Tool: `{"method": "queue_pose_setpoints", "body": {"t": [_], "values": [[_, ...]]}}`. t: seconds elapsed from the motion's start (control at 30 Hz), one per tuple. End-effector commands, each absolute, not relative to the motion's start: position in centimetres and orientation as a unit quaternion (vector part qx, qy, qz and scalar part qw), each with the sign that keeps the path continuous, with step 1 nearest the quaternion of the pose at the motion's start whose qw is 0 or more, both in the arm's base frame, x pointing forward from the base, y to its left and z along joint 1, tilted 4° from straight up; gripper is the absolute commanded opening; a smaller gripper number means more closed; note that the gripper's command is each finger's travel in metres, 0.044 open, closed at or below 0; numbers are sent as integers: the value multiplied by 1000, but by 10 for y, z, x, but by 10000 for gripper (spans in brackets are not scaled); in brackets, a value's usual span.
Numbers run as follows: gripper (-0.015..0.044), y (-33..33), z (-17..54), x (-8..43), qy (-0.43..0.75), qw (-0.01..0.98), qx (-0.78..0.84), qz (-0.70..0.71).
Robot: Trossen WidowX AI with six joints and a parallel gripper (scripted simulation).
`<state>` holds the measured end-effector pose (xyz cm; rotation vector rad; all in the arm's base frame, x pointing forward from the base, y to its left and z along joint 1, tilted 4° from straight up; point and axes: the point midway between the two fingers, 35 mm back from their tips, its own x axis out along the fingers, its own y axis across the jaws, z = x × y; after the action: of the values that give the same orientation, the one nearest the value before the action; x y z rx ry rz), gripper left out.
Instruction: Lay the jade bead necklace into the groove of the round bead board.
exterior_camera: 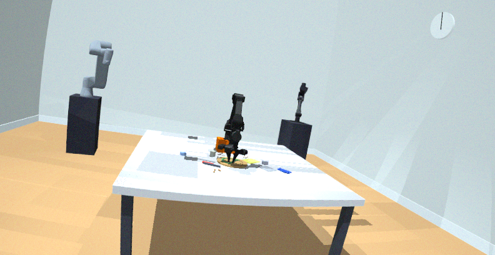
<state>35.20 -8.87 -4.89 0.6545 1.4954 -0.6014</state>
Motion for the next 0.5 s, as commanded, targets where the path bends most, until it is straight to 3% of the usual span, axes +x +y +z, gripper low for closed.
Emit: {"method": "queue_pose_setpoints", "body": {"t": [0.0,0.43,0.47], "values": [[120,-88,-55,348,662,639,287,-266],[120,-88,-55,348,662,639,287,-266],[94,-88,-52,350,660,642,287,-265]]}}
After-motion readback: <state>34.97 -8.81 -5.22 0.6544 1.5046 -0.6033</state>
